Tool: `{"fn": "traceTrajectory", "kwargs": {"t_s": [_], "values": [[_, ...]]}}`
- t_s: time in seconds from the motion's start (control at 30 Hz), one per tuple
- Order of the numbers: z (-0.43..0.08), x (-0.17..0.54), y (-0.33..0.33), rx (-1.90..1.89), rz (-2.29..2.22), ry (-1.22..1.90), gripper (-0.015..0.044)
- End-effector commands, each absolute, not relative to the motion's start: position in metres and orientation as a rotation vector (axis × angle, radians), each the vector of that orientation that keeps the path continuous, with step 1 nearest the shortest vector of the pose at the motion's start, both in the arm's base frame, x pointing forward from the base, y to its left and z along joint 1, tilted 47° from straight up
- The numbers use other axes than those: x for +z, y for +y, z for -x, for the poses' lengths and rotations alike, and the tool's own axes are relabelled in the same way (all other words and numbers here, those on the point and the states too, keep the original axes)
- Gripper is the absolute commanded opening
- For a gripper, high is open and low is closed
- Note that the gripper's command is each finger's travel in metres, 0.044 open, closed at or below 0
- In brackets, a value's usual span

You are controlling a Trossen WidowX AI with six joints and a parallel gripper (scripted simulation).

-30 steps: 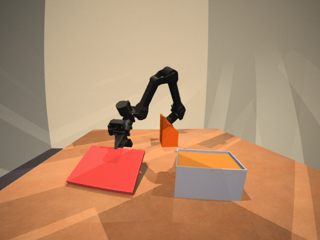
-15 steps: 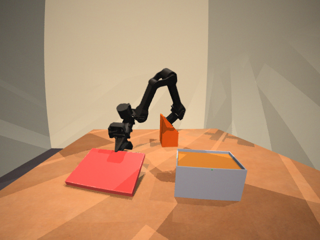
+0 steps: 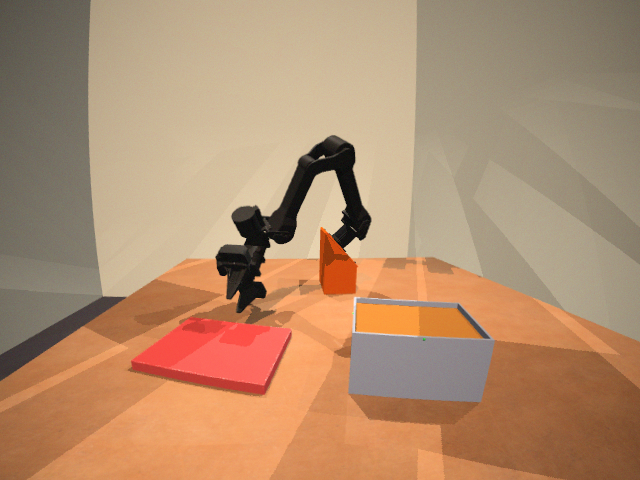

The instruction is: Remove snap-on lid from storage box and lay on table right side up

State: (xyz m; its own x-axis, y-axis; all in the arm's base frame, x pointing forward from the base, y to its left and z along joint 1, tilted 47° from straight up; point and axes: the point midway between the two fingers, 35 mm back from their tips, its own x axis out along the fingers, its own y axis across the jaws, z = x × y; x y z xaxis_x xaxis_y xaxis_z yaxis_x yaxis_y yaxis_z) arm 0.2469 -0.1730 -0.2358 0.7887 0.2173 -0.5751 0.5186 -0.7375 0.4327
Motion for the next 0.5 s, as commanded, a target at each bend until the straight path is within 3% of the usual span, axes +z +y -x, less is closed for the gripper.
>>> {"fn": "traceTrajectory", "kwargs": {"t_s": [0.0,0.1,0.47], "values": [[-0.241,-0.235,-0.170,-0.670,-2.382,0.548,0.0380],[-0.235,-0.234,-0.168,-0.670,-2.382,0.548,0.0440],[-0.214,-0.231,-0.162,-0.672,-2.381,0.549,0.0440]]}}
